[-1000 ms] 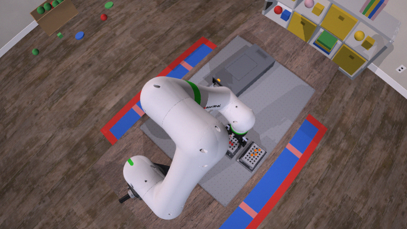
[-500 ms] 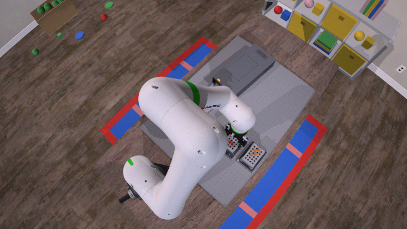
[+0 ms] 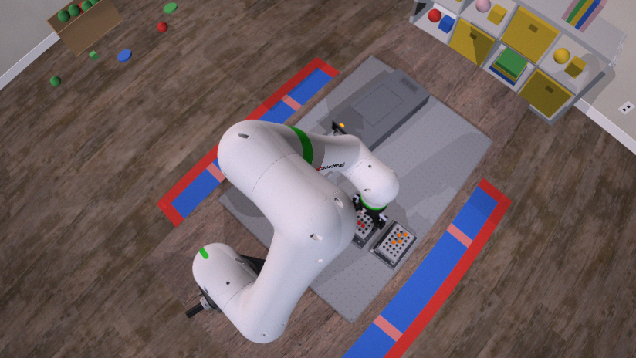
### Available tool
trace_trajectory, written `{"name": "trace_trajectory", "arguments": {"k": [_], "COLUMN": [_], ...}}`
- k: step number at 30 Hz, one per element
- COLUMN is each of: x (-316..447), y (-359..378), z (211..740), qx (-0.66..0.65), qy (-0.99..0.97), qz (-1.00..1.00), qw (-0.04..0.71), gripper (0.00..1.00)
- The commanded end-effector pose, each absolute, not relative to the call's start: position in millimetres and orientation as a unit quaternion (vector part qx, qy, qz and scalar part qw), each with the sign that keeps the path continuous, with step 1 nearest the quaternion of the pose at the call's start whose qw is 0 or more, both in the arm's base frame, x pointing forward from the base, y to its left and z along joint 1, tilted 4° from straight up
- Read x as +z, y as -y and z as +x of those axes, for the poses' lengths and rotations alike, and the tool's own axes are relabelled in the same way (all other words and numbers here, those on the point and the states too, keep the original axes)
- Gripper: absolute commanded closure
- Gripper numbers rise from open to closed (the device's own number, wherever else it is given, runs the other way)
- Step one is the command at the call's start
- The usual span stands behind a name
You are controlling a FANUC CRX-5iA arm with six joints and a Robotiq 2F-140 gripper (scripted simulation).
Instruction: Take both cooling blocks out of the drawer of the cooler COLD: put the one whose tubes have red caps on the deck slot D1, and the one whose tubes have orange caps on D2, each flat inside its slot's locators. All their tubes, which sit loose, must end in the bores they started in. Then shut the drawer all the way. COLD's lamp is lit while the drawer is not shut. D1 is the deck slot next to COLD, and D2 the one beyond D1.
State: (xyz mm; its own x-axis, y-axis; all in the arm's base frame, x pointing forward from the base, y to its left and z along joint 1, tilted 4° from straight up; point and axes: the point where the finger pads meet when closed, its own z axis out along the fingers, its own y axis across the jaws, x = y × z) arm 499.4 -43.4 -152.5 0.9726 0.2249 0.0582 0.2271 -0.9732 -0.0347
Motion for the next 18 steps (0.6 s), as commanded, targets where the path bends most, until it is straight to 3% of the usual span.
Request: {"name": "trace_trajectory", "arguments": {"k": [1,18], "x": [-152.9,-160.0], "y": [43.3,43.0], "z": [500.4,500.8], "qx": [-0.028,-0.028], "qy": [0.114,0.114], "qz": [-0.993,-0.993], "qw": [0.02,0.02], "gripper": [0.9,0.9]}}
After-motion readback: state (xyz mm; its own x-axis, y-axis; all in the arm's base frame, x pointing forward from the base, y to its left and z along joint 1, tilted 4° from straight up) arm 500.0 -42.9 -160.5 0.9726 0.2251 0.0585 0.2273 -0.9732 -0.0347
